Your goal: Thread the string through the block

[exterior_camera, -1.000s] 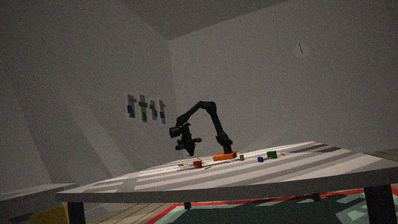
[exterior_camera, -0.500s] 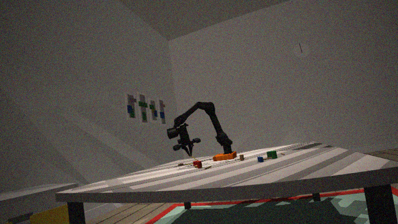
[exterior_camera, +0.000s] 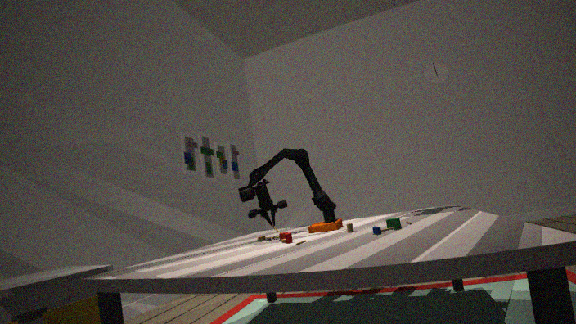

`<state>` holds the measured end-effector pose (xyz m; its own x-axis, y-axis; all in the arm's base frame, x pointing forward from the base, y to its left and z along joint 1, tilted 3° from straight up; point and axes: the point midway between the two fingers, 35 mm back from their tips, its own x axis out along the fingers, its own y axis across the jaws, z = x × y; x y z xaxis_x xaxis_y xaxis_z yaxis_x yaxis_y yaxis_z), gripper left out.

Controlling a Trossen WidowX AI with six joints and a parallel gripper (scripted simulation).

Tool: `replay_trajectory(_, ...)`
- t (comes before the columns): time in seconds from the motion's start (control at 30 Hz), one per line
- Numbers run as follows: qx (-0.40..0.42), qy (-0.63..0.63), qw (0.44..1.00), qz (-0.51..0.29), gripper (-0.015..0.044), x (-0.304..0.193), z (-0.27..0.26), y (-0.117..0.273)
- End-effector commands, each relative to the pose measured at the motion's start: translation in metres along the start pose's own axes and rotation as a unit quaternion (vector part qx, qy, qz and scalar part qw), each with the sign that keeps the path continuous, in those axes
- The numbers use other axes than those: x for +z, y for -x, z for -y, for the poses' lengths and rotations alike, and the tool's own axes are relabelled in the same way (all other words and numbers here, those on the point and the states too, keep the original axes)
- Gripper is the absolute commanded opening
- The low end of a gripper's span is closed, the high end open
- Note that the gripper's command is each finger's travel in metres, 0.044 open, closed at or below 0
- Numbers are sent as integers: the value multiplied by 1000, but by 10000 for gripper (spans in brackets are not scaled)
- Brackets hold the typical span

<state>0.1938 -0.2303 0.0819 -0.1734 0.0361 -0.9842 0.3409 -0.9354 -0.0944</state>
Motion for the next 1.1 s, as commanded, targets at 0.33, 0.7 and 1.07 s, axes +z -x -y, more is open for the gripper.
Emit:
replay_trajectory(0.33,-13,-159,987,8,0,16,-12,-3)
replay_trajectory(0.7,-21,-280,960,15,0,27,-20,-4)
replay_trajectory(1.07,-27,-396,917,23,0,40,-27,-6)
